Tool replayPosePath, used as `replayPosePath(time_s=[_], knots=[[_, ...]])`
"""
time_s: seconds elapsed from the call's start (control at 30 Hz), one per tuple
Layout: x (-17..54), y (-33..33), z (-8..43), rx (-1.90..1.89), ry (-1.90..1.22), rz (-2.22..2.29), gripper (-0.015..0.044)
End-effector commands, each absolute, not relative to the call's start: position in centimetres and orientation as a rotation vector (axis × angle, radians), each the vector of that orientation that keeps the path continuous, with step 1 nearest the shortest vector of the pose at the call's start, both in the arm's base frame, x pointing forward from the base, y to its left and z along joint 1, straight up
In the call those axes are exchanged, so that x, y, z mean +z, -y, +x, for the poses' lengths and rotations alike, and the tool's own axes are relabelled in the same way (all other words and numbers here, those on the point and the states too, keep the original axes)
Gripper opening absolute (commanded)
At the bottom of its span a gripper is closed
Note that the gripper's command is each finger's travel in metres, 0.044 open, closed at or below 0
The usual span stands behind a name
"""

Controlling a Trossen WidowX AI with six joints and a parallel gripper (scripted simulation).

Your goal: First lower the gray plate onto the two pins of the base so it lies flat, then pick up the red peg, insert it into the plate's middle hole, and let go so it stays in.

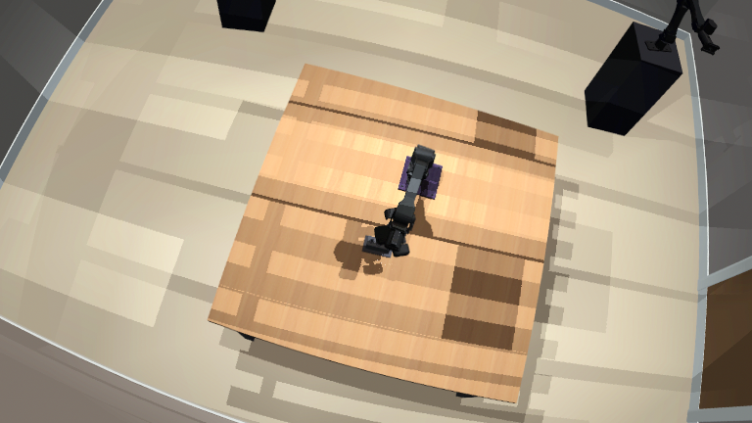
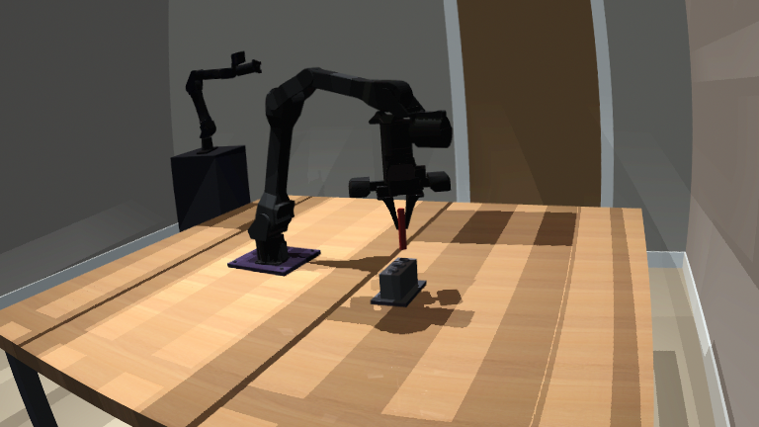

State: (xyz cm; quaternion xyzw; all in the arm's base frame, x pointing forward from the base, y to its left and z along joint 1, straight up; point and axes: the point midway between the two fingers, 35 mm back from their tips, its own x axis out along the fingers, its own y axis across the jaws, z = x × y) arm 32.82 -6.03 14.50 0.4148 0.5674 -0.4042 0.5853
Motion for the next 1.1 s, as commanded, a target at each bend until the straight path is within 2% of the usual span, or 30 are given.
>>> replayPosePath(time_s=[0.0, 0.43, 1.07], knots=[[14.5, 7.2, 33.0, -0.944, -1.326, 0.960, 0.0000], [14.5, 11.1, 33.2, -0.943, -1.330, 0.953, 0.0000], [14.5, 11.4, 33.4, -0.943, -1.330, 0.952, 0.0000]])
